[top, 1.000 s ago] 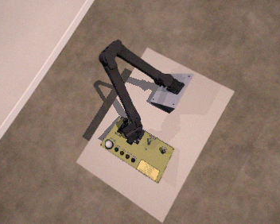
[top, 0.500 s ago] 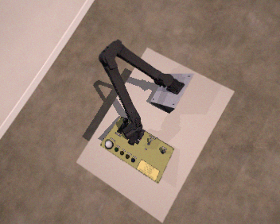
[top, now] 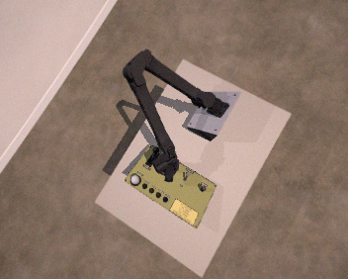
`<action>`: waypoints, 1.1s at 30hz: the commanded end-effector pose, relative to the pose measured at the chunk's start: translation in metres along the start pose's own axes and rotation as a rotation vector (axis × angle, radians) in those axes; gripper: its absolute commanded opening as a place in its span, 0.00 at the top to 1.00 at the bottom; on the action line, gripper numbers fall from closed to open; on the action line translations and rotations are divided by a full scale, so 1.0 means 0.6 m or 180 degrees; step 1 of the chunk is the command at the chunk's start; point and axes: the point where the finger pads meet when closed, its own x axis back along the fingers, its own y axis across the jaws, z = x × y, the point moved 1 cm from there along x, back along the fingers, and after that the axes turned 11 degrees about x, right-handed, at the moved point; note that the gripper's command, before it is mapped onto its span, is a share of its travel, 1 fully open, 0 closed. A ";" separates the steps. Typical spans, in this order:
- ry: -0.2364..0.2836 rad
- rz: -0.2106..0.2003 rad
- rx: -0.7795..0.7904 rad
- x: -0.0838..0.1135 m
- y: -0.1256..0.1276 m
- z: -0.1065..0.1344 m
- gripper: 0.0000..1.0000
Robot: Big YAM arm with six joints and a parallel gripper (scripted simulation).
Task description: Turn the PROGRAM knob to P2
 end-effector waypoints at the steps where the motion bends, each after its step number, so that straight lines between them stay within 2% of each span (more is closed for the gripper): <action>1: 0.0018 0.0012 0.0472 -0.005 -0.004 0.003 1.00; 7: 0.0020 0.0011 0.0878 -0.005 -0.004 0.003 1.00; 16: 0.0022 0.0014 0.1168 -0.005 -0.005 0.003 1.00; 33: 0.0022 0.0017 0.1264 -0.005 -0.006 0.002 1.00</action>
